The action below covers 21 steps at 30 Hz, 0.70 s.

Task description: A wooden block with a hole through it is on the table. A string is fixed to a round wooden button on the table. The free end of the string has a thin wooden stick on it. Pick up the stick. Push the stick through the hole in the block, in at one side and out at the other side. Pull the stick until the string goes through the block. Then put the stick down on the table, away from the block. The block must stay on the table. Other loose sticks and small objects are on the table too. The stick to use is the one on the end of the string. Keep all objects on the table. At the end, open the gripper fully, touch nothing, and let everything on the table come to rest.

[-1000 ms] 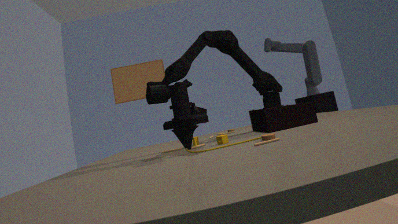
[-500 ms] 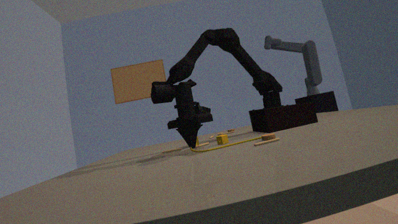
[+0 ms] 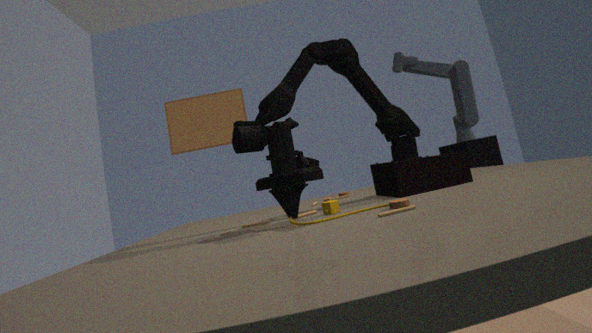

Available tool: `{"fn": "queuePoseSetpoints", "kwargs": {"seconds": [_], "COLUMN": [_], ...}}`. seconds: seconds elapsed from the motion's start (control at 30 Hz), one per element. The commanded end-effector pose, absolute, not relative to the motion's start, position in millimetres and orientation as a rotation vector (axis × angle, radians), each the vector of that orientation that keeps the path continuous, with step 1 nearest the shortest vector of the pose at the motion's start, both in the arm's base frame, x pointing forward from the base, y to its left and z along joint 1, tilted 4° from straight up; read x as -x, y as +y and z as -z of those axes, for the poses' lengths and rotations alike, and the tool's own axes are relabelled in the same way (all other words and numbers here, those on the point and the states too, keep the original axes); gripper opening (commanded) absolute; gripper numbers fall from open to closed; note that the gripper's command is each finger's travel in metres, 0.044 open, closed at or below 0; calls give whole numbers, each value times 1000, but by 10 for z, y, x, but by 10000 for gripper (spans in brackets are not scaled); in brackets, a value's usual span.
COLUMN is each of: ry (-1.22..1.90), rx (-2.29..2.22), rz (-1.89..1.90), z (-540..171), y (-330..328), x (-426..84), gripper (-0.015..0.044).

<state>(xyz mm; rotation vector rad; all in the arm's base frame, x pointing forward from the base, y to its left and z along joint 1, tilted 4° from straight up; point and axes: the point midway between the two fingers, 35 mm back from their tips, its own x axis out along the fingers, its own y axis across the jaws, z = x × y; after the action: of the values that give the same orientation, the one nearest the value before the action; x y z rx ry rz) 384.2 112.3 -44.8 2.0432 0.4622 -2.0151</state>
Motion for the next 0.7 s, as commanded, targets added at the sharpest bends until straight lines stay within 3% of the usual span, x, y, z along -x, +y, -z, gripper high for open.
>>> {"fn": "queuePoseSetpoints", "kwargs": {"seconds": [0.0, 0.67], "ry": [466, 466], "rx": [-2039, -2041], "rz": [2013, 2013], "z": [446, 459], "y": [1097, 1012], "x": [-3774, -3559], "gripper": [0, 0]}}
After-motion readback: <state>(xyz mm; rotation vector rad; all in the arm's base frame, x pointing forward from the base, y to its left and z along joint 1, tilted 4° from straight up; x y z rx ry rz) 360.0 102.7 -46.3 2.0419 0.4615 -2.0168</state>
